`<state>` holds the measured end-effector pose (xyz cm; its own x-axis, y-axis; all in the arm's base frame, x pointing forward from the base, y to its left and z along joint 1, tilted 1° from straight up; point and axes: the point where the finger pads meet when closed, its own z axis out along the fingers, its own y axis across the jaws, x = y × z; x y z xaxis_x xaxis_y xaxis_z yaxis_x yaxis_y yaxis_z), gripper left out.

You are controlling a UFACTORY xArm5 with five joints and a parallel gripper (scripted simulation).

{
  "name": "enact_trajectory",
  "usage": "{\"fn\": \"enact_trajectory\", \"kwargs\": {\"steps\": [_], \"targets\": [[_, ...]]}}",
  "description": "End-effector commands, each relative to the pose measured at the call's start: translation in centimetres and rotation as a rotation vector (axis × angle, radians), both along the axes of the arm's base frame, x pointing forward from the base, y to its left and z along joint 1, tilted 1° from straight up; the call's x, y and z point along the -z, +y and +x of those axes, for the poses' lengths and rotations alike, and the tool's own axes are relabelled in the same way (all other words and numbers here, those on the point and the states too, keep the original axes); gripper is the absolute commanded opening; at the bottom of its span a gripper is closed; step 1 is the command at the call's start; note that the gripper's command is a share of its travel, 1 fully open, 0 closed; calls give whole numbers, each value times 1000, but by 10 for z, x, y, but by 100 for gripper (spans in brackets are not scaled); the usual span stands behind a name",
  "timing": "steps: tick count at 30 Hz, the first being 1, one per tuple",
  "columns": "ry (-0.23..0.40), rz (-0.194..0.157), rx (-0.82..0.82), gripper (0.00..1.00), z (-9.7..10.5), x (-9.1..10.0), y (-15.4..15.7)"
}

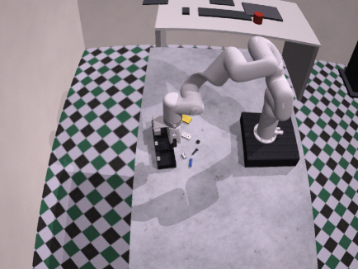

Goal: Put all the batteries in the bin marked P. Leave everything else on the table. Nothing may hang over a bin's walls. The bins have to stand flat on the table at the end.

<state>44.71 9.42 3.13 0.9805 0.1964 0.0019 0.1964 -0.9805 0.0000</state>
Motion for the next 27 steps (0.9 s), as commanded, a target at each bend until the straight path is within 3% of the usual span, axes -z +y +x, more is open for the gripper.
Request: {"fn": "enact_trajectory", "kwargs": {"steps": [1,16,20,22,27], "targets": [[-7,-15,0,9,1,-1,0],[-7,-15,0,9,1,-1,0],[-7,-15,0,9,1,-35,1],[-7,-15,0,9,1,-35,1],[-7,-15,0,9,1,-76,1]]}}
